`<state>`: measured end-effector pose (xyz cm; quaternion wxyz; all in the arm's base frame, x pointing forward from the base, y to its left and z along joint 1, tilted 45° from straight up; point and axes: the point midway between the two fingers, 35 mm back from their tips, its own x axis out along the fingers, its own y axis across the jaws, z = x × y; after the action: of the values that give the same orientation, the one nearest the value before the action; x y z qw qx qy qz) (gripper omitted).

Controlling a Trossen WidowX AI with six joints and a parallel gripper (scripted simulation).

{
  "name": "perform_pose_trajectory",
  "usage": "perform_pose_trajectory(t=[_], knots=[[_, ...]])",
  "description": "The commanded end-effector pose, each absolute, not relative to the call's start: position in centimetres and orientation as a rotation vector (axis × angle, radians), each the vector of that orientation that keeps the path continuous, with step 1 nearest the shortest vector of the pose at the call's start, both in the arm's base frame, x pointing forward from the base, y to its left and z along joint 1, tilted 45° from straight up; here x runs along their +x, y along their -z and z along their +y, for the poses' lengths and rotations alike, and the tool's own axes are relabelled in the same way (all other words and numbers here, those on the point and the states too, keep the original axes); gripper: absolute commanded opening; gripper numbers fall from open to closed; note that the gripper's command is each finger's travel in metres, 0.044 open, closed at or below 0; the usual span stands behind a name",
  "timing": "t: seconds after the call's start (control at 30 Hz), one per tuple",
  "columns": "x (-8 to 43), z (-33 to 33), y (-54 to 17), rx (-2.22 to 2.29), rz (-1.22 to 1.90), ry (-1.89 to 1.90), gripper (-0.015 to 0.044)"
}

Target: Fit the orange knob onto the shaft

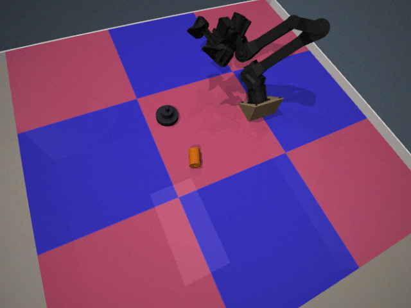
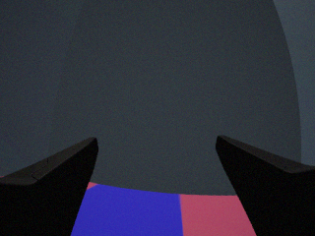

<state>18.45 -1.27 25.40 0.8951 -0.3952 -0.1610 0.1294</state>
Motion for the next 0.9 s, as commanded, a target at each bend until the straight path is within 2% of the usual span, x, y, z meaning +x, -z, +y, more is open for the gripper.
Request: perform_pose_trajectory(t=[0.0, 0.2, 0.37, 0.63, 0.87], knots=[[18.6, -1.4, -25.5, -0.808, -0.333, -0.267, 0.0426], [23.3, -4.6, -27.3, -0.492, -0.232, -0.235, 0.0440], [28.9, -6.4, -25.7, -0.262, -0.029, -0.216, 0.0440], [36.7, -5.1, -17.9, -0.088, 0.451, -0.212, 0.0440], [39.1, -2.1, -10.9, -0.077, 0.809, -0.203, 0.0440]])
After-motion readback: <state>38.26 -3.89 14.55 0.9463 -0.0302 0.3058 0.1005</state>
